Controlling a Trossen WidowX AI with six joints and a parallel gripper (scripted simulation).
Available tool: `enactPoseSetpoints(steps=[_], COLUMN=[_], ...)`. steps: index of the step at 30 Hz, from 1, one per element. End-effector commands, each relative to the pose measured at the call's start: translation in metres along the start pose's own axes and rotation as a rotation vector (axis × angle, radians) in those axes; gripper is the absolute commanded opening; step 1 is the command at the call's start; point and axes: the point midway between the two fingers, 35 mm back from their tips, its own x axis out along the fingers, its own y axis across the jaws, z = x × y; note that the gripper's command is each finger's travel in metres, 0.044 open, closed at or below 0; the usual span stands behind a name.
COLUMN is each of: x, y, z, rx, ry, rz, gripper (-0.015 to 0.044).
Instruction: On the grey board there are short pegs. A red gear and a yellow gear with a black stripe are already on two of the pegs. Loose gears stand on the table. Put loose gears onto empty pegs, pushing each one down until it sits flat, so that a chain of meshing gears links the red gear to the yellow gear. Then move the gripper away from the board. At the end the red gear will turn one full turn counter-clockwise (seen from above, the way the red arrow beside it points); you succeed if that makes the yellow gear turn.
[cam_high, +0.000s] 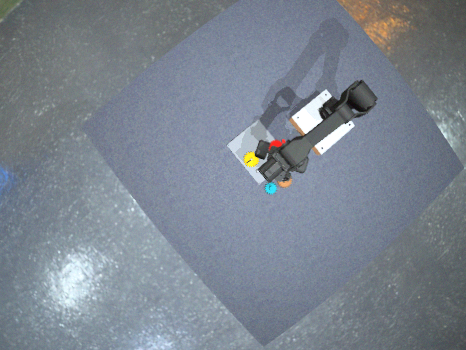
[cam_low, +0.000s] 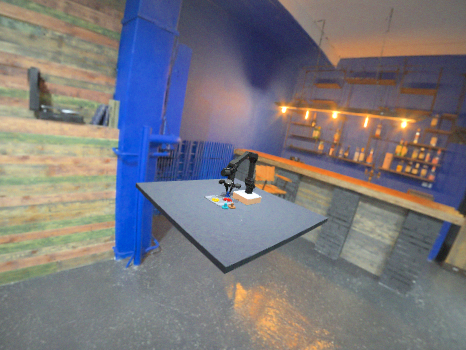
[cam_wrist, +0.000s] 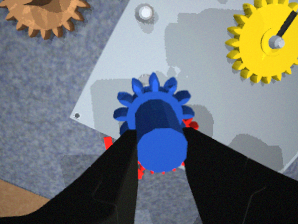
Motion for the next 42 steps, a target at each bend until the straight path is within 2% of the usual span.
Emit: enactPoseSetpoints(steps=[1,21,42], x=[-0.001,0.021,0.044], y=[0.001,0.0,0.001], z=[0.0,0.0,0.0], rx=[-0.005,-0.224,0.22], ry=[-0.001,-0.002,-0.001], rz=[0.004,0.004,0.004], gripper=[0.0,0.0,0.0])
